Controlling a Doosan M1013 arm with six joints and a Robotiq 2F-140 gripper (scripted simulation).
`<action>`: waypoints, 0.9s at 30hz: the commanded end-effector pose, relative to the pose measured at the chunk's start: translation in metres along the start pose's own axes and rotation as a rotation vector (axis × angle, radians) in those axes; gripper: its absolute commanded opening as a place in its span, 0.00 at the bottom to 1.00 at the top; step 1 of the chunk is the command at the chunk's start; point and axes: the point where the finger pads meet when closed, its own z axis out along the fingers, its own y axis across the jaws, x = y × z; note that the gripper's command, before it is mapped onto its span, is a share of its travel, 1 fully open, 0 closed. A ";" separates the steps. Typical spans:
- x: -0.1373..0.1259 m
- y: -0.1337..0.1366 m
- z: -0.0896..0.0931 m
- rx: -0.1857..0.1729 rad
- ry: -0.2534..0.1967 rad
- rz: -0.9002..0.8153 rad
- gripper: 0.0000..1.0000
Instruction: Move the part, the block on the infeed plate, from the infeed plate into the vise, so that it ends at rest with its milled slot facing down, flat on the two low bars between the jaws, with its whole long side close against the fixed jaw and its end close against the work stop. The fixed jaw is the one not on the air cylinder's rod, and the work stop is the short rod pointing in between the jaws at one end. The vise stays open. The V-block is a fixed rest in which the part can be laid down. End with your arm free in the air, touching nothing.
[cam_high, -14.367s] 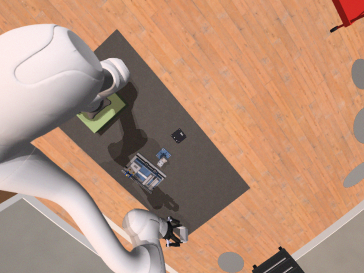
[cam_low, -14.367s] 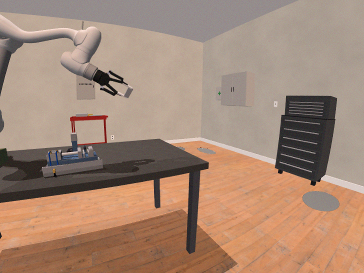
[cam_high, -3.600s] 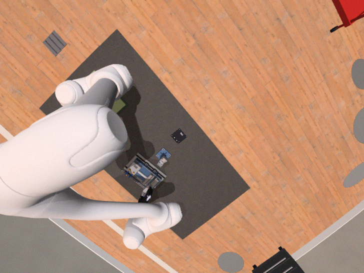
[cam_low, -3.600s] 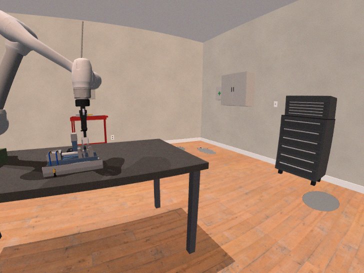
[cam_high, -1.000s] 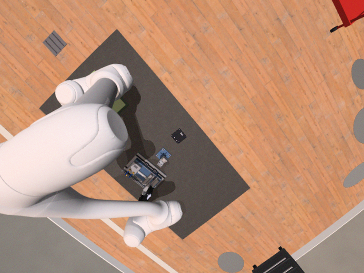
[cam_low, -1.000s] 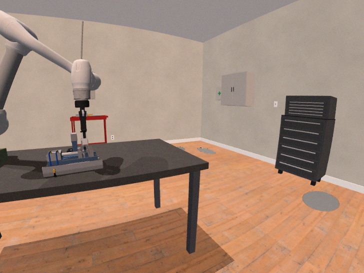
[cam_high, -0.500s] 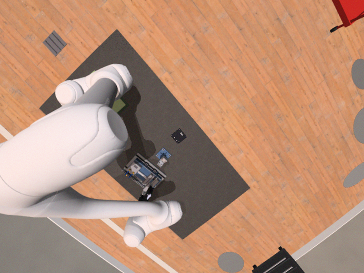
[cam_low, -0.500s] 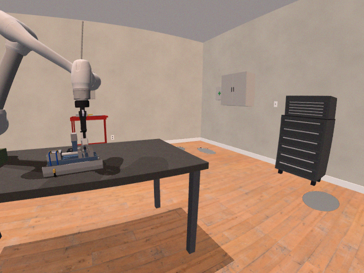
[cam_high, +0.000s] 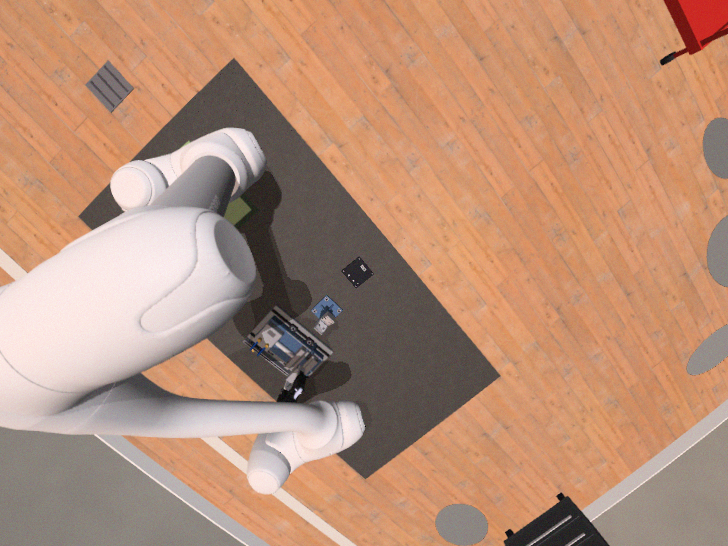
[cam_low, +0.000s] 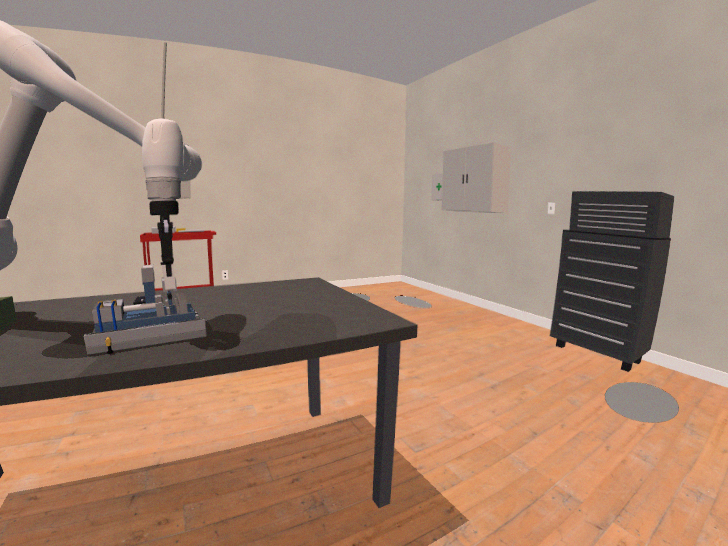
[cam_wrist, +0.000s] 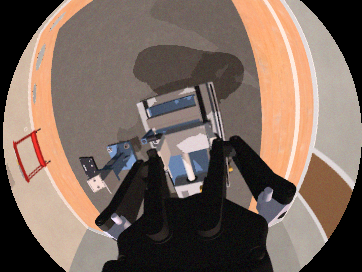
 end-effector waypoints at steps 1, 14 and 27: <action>-0.002 -0.003 0.005 0.004 -0.003 0.004 0.00; -0.002 -0.003 0.011 0.004 -0.003 0.007 0.00; -0.002 -0.004 0.019 0.004 -0.003 0.007 0.00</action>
